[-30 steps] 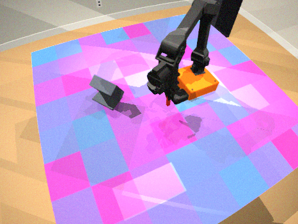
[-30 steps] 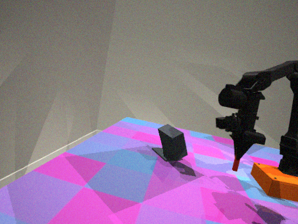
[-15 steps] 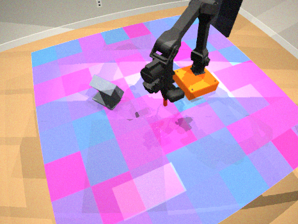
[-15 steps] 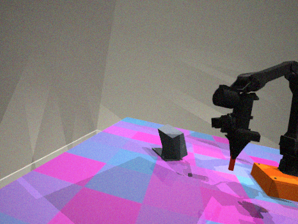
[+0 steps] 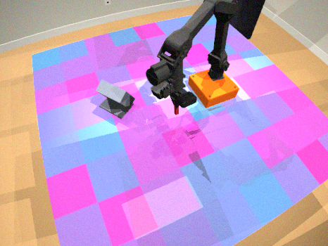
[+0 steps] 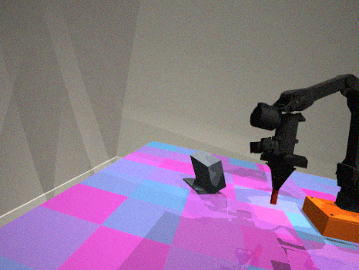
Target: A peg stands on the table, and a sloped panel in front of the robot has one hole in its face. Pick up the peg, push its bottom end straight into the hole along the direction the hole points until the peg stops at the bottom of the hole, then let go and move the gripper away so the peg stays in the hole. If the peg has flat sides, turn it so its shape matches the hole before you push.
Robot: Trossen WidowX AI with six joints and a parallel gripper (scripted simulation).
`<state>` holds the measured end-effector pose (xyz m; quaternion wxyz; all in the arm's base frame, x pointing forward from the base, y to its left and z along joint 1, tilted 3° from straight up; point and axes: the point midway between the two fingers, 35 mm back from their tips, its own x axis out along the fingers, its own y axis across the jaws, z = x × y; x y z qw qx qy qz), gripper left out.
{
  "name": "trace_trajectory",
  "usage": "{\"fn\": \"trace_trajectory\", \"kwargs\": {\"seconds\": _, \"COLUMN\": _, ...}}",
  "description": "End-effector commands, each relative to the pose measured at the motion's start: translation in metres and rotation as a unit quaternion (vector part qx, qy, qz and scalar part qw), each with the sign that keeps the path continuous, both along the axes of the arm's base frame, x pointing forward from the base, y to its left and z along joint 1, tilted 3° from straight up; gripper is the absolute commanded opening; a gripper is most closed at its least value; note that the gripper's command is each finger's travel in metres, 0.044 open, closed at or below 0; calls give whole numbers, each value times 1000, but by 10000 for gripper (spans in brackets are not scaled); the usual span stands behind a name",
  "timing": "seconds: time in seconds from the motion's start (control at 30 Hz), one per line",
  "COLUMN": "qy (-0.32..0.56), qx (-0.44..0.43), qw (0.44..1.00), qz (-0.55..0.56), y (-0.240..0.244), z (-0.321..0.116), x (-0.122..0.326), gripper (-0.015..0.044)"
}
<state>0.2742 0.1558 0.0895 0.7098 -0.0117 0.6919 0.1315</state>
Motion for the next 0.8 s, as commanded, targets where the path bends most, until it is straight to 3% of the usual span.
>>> {"fn": "trace_trajectory", "kwargs": {"seconds": 0.0, "qy": -2, "qx": 11, "qw": 1000, "qz": 6, "y": -3, "z": -1, "x": 4, "gripper": 0}}
{"fn": "trace_trajectory", "kwargs": {"seconds": 0.77, "qy": -18, "qx": 57, "qw": 998, "qz": 26, "y": -21, "z": -3, "x": 22, "gripper": 0}}
